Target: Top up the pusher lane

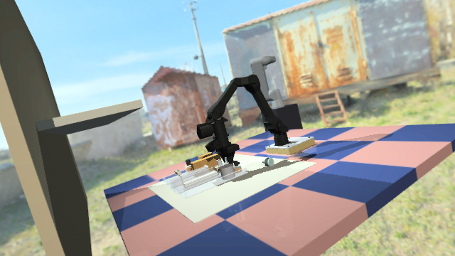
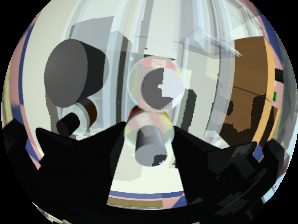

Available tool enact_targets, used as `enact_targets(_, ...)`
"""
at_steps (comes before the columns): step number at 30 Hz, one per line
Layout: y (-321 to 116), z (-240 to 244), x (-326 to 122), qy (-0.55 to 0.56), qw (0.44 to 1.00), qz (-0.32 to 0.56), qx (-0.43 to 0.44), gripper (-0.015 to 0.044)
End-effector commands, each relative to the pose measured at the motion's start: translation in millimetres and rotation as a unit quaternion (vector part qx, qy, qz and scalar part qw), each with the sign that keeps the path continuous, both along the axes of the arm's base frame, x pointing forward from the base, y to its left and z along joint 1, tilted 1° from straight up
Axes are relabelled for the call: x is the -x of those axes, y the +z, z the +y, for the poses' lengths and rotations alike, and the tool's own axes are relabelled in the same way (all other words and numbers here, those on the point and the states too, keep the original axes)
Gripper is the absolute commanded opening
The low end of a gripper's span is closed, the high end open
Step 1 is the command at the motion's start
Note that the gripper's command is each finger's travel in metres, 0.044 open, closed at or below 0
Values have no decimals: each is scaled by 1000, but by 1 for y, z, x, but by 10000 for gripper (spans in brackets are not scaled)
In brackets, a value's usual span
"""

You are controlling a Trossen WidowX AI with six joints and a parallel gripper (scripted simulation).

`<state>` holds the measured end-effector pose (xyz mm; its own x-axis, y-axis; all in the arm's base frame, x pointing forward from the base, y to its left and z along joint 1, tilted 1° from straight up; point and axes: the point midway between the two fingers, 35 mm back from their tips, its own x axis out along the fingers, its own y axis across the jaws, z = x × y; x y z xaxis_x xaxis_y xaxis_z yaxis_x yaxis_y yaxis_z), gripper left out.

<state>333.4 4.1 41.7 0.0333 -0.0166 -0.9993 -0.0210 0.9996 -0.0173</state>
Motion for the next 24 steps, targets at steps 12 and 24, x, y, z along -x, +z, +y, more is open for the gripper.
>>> enact_targets(12,0,0,0,-2,1000,0,1,184)
enact_targets(24,16,0,0,-2,1000,0,1,304)
